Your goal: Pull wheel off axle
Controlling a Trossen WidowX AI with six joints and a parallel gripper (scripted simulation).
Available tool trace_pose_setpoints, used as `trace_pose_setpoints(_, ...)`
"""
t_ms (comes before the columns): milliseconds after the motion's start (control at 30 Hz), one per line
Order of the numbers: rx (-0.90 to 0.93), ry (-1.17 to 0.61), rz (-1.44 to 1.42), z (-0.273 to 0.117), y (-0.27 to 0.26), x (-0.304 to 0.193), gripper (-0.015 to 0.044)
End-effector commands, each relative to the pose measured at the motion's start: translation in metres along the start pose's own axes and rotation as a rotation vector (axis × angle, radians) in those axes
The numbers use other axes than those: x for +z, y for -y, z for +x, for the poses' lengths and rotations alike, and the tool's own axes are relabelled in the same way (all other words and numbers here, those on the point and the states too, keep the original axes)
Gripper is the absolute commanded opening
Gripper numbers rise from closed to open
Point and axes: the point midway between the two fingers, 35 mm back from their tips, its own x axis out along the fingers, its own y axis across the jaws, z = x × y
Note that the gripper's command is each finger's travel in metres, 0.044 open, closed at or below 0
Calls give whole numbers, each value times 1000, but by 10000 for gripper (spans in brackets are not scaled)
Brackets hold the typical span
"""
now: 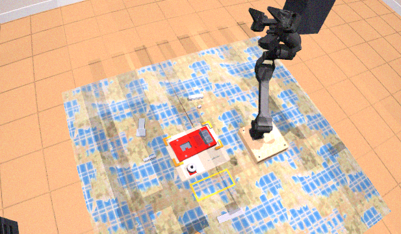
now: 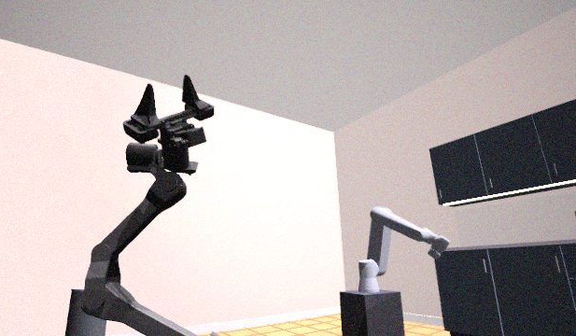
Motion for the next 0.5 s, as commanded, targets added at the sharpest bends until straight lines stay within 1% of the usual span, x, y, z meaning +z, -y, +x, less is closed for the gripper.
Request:
trace_pose_setpoints(0,-3,0,-9,0,2,1,374)
trace_pose_setpoints(100,-41,6,-130,1,24,13,300)
trace_pose_setpoints(267,-124,30,-386,5,68,48,300)
trace_pose_setpoints(467,-222,79,-682,10,108,102,300)
